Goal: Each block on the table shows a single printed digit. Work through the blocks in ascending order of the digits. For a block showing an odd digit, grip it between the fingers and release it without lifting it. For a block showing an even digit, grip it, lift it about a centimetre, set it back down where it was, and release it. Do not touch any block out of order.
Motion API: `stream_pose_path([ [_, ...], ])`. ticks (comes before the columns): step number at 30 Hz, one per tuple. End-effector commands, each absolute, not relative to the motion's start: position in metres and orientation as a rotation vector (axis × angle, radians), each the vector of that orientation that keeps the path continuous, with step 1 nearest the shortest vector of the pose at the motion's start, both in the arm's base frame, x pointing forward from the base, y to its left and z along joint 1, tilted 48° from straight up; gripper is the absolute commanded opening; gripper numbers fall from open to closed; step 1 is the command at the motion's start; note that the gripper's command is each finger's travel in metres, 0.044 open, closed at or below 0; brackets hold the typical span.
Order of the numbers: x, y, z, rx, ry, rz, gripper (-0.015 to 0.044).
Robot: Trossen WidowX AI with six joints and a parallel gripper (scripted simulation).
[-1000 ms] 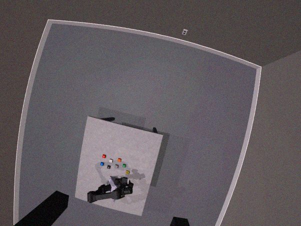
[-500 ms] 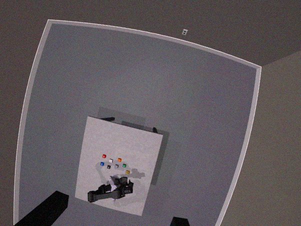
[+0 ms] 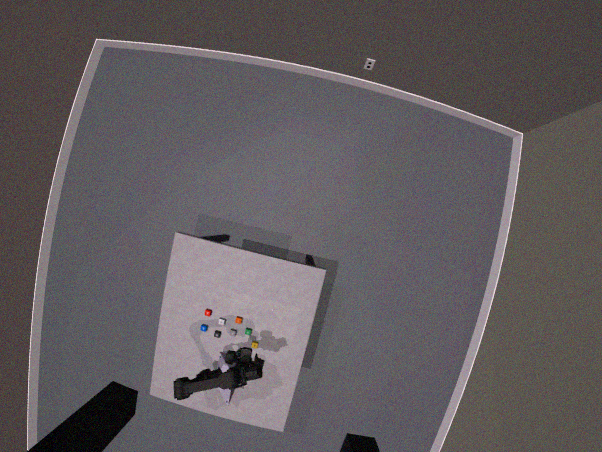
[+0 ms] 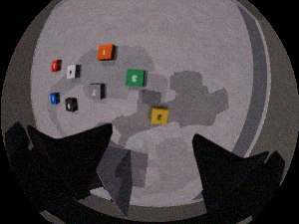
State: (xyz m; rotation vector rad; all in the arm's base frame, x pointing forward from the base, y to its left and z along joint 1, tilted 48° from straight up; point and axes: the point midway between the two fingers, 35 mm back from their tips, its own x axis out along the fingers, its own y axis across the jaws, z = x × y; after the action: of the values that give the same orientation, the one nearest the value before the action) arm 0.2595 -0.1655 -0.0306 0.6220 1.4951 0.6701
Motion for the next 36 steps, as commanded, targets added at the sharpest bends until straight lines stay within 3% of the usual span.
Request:
stream_pose_path([
  [1,0.296,-0.136,-0.001,0.604,1.489,0.688,0.0400],
  [24,0.300,-0.132,0.003,0.606,1.488,0.692,0.0400],
  [36,0.275,-0.078,0.062,0.611,1.490,0.694,0.0400],
])
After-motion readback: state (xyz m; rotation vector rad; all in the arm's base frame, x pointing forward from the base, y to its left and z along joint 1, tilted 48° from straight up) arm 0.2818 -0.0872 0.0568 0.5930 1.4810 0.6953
